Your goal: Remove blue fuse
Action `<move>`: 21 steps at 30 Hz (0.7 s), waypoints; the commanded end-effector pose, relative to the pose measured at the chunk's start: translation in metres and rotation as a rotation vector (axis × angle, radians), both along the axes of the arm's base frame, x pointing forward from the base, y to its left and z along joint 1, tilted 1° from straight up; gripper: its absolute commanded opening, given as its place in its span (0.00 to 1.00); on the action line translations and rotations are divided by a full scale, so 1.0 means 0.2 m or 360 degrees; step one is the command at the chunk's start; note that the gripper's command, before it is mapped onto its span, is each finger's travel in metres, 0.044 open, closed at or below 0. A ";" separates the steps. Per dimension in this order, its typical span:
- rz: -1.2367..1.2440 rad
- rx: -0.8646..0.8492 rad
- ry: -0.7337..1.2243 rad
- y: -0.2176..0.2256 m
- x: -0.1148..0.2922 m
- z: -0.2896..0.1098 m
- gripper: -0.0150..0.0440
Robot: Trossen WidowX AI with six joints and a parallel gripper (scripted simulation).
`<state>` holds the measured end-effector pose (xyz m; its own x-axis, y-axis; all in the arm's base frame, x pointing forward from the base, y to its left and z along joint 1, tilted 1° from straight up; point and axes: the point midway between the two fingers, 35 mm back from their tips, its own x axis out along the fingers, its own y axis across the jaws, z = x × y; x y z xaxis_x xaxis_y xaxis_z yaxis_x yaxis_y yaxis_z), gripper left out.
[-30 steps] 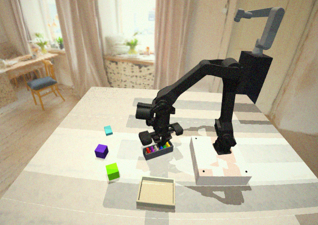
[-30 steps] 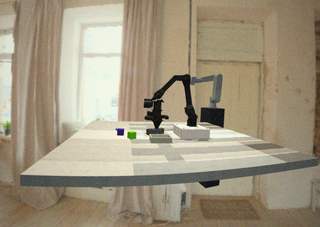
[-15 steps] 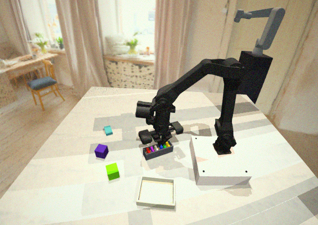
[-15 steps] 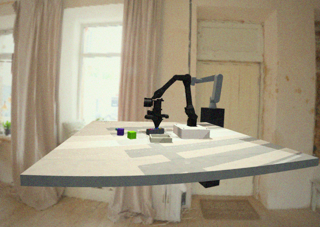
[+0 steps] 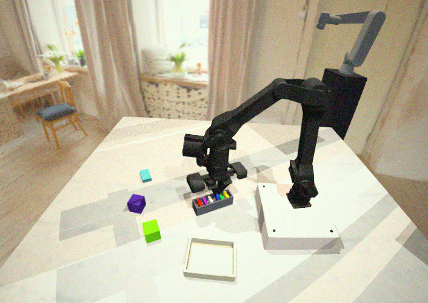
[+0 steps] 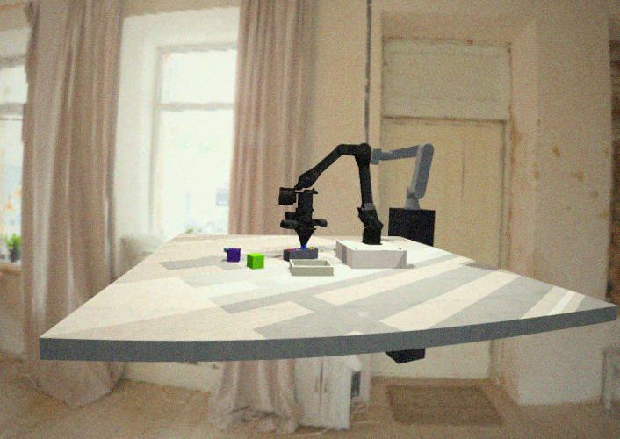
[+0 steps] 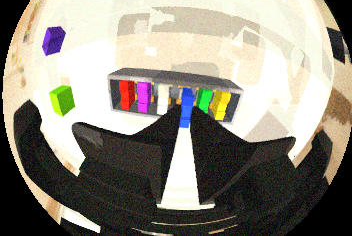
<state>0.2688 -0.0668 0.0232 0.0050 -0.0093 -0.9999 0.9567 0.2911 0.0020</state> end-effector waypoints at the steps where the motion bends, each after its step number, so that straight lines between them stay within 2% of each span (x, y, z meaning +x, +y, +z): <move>1: 0.0003 0.0002 -0.0009 0.00 0.01 0.02 0.25; 21: 0.0004 0.0004 -0.0009 0.00 0.01 0.07 0.25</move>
